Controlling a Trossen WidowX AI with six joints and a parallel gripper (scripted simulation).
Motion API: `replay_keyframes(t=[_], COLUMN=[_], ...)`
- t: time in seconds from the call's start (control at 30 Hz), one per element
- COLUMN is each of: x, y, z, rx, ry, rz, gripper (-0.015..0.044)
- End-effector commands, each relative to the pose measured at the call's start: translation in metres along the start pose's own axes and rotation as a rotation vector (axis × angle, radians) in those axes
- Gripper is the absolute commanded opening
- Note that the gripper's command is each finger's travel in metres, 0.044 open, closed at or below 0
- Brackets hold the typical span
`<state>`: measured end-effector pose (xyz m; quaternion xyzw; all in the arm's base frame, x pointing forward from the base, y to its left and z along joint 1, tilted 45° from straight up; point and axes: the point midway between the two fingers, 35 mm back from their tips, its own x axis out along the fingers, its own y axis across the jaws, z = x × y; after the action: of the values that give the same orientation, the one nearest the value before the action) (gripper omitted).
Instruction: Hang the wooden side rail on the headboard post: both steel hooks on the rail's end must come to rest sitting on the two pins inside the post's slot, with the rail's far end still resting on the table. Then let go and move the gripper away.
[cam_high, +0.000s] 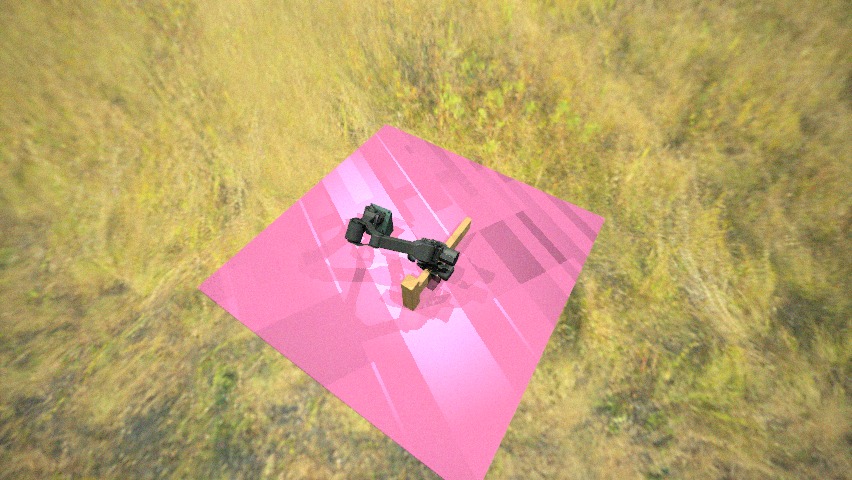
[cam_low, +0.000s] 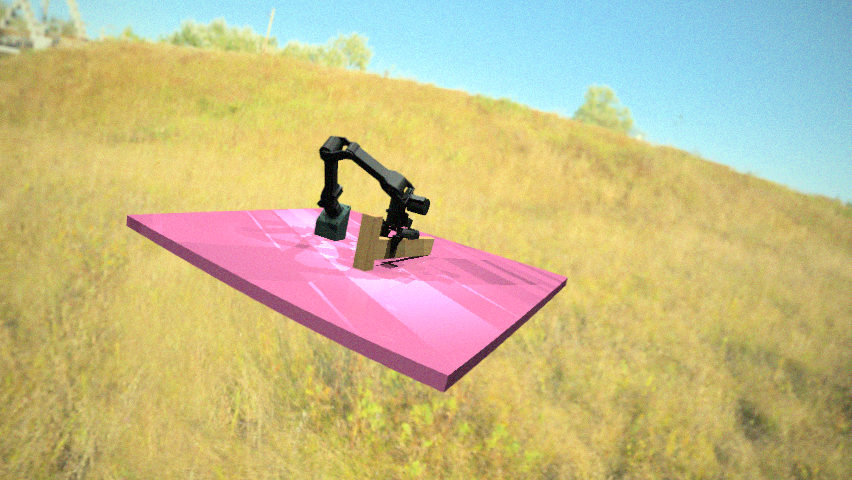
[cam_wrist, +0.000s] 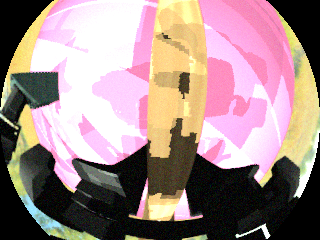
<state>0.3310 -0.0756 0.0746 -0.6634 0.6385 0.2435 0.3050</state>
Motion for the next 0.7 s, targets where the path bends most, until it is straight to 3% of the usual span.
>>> replay_keyframes(t=[0.0, 0.67], x=[-0.0045, -0.0045], y=[-0.0037, -0.0035], z=[-0.0016, -0.0037], rx=[-0.002, -0.002], ry=[0.002, 0.002], rz=[-0.014, -0.014], gripper=[0.0, 0.0])
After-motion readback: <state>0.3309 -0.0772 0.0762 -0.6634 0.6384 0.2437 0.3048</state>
